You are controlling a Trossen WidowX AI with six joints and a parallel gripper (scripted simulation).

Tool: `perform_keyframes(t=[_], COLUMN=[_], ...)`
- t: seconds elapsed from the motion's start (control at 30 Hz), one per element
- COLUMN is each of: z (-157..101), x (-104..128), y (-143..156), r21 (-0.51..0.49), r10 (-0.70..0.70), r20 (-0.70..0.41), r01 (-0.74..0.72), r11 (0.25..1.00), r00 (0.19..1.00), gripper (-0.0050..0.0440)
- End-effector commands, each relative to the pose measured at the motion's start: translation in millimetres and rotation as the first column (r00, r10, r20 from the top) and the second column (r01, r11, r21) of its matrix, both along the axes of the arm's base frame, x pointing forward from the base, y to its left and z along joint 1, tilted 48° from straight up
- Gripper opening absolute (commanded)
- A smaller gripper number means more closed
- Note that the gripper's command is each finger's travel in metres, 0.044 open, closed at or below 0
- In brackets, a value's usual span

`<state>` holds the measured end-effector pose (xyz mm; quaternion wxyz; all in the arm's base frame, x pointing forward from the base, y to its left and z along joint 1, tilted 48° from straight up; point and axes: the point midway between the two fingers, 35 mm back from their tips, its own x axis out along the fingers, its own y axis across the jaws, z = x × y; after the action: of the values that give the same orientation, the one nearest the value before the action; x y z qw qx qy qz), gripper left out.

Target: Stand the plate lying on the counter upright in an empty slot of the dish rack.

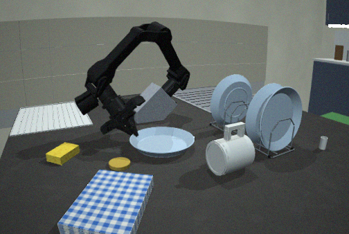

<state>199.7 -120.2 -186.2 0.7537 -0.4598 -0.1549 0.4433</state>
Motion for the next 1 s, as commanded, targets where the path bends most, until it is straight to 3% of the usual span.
perform_keyframes(t=[0.0,0.97], z=[-0.4,16.3], x=[-0.1,3.6], y=[0.4,-11.5], r21=[-0.002,-0.072], r10=[0.004,0.061], r20=[0.000,-0.067], r01=[-0.004,-0.066], r11=[1.000,0.995], r00=[1.000,0.996], gripper=[0.0000,0.0000])
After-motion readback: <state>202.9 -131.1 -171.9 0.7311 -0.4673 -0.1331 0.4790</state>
